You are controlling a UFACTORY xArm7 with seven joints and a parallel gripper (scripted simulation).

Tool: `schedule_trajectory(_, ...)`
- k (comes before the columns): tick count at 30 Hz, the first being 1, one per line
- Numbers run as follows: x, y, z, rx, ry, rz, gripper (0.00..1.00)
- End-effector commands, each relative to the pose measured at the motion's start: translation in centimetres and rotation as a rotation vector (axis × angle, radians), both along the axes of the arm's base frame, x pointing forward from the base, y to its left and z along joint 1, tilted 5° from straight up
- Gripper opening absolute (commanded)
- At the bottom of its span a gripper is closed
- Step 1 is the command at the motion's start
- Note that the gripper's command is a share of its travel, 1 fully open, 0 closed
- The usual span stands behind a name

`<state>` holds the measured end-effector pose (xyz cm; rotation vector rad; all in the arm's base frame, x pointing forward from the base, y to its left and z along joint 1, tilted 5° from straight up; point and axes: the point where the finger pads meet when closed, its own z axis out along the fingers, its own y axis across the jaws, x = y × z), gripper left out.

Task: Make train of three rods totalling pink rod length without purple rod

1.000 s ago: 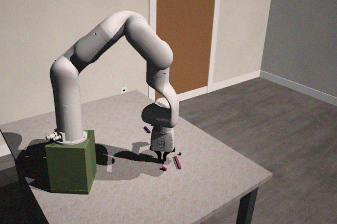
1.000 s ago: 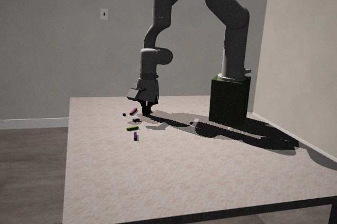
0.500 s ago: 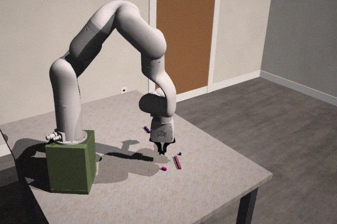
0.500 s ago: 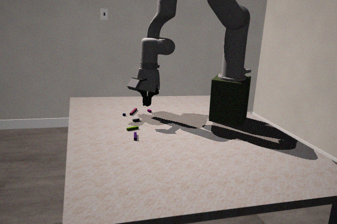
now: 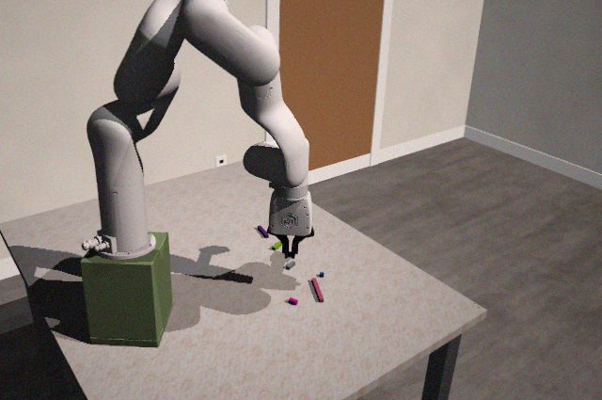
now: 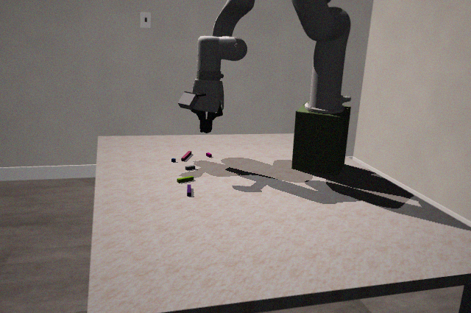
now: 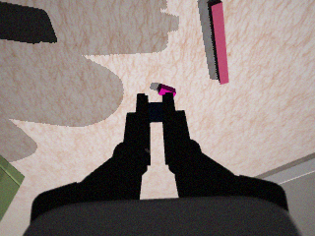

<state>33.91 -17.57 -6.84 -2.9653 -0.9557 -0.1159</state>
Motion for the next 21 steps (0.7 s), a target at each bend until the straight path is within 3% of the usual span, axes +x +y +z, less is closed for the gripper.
schedule_trajectory(1,0.1,-0.1,0.2,0.007,0.001,0.001,0.04)
schedule_trajectory(7,0.5,1.2,0.3,0.007,0.003,-0.027,0.04)
schedule_trajectory(21,2.1,11.7,1.1,0.019,0.013,-0.250,0.04)
